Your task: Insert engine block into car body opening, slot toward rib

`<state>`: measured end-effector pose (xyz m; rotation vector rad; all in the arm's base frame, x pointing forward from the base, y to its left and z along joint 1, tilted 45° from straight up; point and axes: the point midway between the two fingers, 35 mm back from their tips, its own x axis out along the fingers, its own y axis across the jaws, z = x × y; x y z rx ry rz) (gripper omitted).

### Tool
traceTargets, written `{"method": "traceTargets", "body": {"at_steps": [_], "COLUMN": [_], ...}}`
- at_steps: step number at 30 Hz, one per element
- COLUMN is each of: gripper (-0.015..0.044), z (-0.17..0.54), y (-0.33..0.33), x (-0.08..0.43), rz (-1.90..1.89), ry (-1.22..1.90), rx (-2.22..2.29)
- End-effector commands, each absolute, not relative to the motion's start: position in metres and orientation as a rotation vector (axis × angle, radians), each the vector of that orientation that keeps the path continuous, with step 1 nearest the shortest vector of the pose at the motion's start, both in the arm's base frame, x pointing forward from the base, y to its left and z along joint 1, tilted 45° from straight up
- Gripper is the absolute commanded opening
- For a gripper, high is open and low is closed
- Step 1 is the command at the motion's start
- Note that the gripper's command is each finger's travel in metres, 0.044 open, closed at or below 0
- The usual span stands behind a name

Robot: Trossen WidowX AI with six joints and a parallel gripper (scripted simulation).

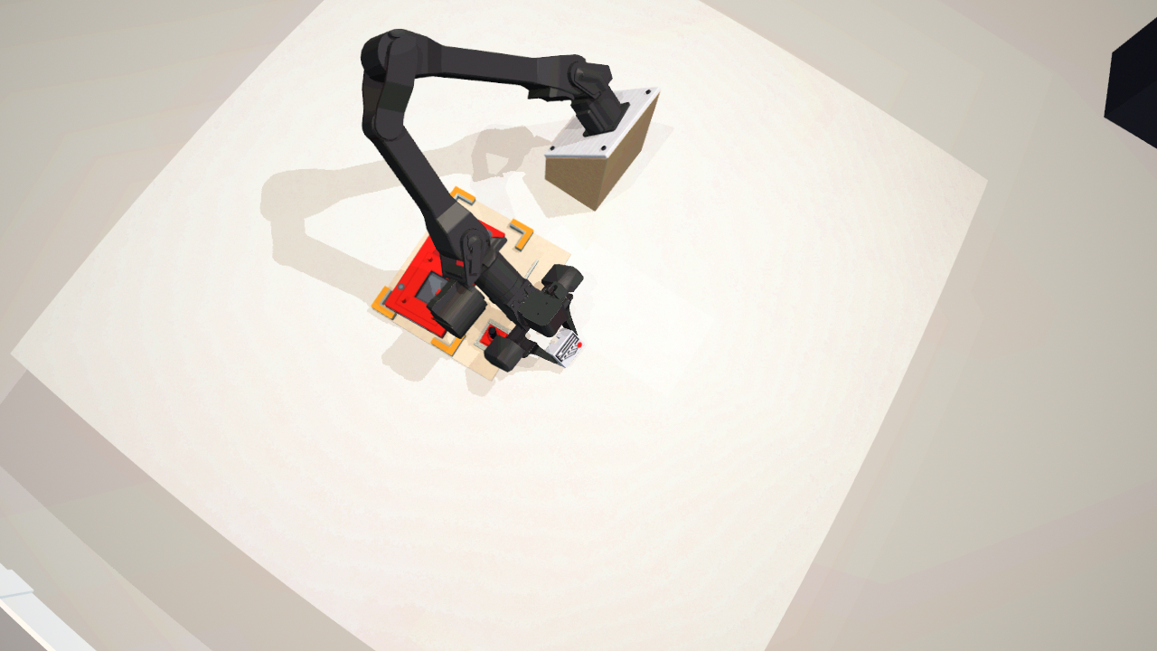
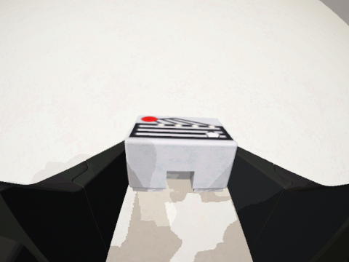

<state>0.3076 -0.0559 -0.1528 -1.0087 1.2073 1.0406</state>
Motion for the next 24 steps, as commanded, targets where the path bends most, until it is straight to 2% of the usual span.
{"method": "traceTargets", "body": {"at_steps": [1, 3, 20, 24], "gripper": [0.0, 0.0, 0.044, 0.044], "z": [-0.1562, -0.154, -0.1535, -0.1535], "y": [-0.0638, -0.0579, -0.0558, -0.0558], "x": [0.3074, 0.3075, 0.3078, 0.3078], "rz": [1.027, 1.027, 1.043, 1.043], "ry": [1.215, 1.215, 1.202, 1.202], "rx": [-1.009, -1.009, -1.003, -1.003]}}
